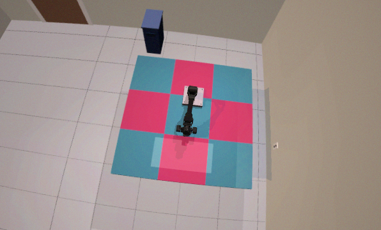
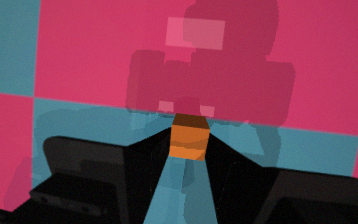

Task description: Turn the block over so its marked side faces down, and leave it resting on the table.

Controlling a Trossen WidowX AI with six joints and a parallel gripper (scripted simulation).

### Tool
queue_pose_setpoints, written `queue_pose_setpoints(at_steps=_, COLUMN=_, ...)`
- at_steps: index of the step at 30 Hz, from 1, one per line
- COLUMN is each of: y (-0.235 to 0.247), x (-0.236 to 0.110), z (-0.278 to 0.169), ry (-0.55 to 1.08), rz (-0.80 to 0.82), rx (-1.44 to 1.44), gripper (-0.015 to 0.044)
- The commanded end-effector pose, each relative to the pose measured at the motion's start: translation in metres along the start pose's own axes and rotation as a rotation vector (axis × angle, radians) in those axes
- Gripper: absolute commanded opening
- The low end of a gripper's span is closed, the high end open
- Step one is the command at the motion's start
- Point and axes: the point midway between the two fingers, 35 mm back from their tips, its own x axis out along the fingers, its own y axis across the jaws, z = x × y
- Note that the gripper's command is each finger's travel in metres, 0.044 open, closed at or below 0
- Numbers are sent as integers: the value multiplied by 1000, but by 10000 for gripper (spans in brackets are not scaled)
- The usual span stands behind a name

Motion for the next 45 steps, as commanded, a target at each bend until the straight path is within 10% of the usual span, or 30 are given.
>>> queue_pose_setpoints(at_steps=1, y=0, x=-1, z=0, ry=-72, rz=3, rx=-1, gripper=0)
queue_pose_setpoints(at_steps=45, y=0, x=30, z=-7, ry=-640, rz=3, rx=0, gripper=0)
